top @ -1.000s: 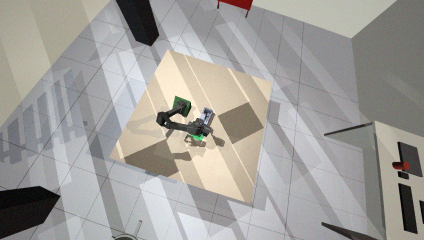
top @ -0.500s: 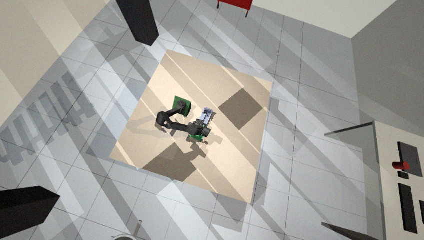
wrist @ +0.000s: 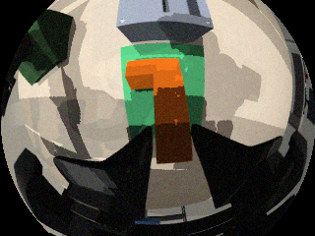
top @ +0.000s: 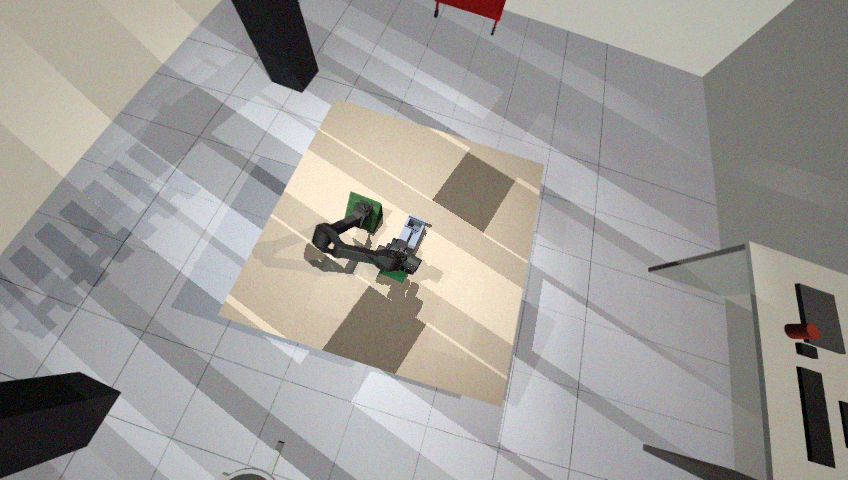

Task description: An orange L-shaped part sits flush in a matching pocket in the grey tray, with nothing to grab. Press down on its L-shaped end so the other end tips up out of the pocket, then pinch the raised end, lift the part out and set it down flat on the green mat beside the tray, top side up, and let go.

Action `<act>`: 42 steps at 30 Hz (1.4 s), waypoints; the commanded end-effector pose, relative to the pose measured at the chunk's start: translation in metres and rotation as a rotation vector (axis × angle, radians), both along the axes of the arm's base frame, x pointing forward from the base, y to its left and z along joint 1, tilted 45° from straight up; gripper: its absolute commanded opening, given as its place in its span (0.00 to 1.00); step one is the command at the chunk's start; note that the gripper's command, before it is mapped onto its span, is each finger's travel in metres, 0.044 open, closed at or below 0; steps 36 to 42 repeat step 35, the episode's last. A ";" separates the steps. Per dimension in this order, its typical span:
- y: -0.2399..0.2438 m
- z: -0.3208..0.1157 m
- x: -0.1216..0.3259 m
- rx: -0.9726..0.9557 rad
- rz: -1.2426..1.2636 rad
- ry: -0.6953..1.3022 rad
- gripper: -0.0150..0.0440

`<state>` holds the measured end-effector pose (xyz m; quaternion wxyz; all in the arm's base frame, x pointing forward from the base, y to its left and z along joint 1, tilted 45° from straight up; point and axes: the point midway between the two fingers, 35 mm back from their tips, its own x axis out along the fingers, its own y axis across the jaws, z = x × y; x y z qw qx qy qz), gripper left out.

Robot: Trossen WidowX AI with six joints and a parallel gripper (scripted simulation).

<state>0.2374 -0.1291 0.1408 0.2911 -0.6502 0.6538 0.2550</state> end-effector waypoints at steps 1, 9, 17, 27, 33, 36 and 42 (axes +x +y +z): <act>0.002 0.002 0.000 0.001 0.000 -0.001 0.70; 0.056 0.056 0.001 0.005 0.004 0.004 0.93; 0.060 0.060 0.001 0.002 0.017 -0.002 0.93; 0.060 0.060 0.001 0.002 0.017 -0.002 0.93; 0.060 0.060 0.001 0.002 0.017 -0.002 0.93; 0.060 0.060 0.001 0.002 0.017 -0.002 0.93; 0.060 0.060 0.001 0.002 0.017 -0.002 0.93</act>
